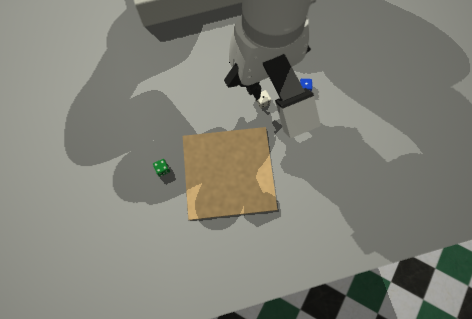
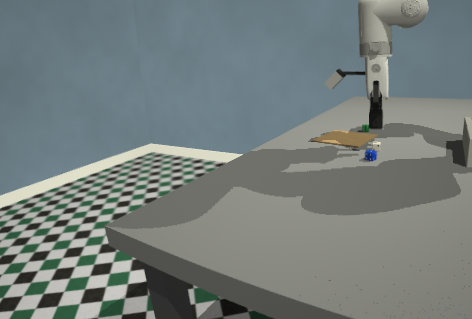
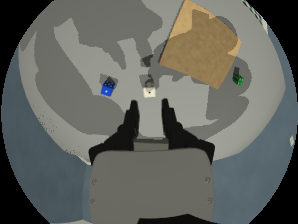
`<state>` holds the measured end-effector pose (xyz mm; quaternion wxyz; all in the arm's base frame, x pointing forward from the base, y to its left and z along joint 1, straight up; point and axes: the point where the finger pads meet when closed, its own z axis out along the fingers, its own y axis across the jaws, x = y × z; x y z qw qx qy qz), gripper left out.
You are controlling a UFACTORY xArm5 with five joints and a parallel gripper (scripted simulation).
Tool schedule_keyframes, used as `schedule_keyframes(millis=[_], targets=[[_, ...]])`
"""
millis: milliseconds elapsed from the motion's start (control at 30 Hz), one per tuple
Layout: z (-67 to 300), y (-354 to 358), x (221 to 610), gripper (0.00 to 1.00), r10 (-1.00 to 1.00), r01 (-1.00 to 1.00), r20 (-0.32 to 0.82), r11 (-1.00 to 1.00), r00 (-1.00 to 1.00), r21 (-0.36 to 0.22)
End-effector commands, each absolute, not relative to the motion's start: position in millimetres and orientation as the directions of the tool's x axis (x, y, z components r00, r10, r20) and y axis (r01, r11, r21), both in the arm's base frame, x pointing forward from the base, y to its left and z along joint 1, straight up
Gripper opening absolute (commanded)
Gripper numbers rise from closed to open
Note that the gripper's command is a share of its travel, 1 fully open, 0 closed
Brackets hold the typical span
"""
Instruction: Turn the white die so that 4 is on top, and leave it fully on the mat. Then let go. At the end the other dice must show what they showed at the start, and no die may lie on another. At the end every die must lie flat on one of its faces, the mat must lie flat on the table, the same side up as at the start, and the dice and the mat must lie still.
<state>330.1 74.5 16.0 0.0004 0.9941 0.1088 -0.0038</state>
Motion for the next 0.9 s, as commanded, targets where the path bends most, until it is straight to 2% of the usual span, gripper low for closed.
schedule_keyframes(millis=[0, 867], targets=[[11.0, 74.8, 331.5, 0.36, 0.216, 0.216, -0.004, -0.976, 0.976, 0.000], [-15.8, 75.0, 331.5, 0.36, 0.216, 0.216, -0.004, -0.976, 0.976, 0.000]])
